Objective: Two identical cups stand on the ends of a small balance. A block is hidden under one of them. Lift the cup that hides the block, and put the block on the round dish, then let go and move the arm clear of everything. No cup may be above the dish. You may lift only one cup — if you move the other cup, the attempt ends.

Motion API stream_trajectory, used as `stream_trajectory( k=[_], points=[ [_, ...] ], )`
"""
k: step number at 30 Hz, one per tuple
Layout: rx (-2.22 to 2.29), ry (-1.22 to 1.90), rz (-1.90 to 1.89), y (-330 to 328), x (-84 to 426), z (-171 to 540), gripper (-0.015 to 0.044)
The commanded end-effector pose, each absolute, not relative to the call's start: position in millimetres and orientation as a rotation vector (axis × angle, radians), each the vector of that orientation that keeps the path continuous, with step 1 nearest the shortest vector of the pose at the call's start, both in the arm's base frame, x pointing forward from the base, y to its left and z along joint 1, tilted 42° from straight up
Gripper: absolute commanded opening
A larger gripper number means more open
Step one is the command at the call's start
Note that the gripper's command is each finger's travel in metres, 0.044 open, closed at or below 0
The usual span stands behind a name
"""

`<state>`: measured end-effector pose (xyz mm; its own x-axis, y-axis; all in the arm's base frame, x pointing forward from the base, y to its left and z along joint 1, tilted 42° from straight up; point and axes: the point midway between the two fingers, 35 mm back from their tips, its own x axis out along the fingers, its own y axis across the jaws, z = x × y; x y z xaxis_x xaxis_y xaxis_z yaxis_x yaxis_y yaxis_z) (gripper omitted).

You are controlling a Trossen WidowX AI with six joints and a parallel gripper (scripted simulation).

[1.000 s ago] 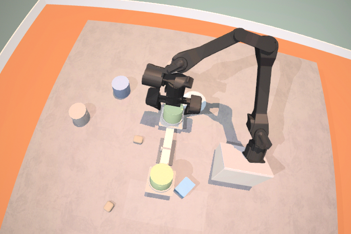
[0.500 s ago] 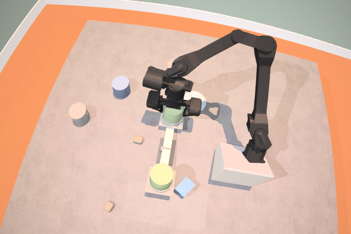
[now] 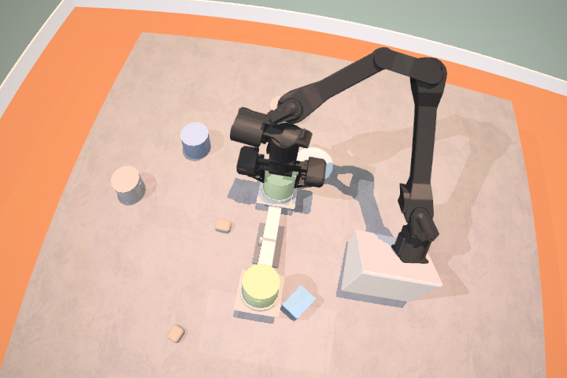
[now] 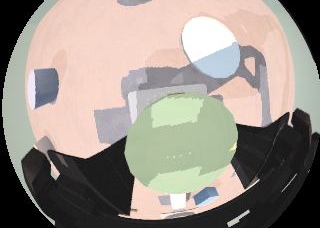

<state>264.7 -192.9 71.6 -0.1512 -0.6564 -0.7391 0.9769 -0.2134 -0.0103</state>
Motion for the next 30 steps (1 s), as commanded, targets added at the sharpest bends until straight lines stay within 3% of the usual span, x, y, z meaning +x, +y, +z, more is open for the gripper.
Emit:
stream_trajectory(
  k=[1, 4, 30],
  points=[
    [0.737, 0.604, -1.671, -189.8, 267.2, 73.7, 0.0078],
    [0.738, 0.605, -1.671, -187.4, 268.6, 76.2, 0.0000],
    [0.744, 0.609, -1.668, -166.4, 278.4, 98.8, 0.0000]
  ],
)
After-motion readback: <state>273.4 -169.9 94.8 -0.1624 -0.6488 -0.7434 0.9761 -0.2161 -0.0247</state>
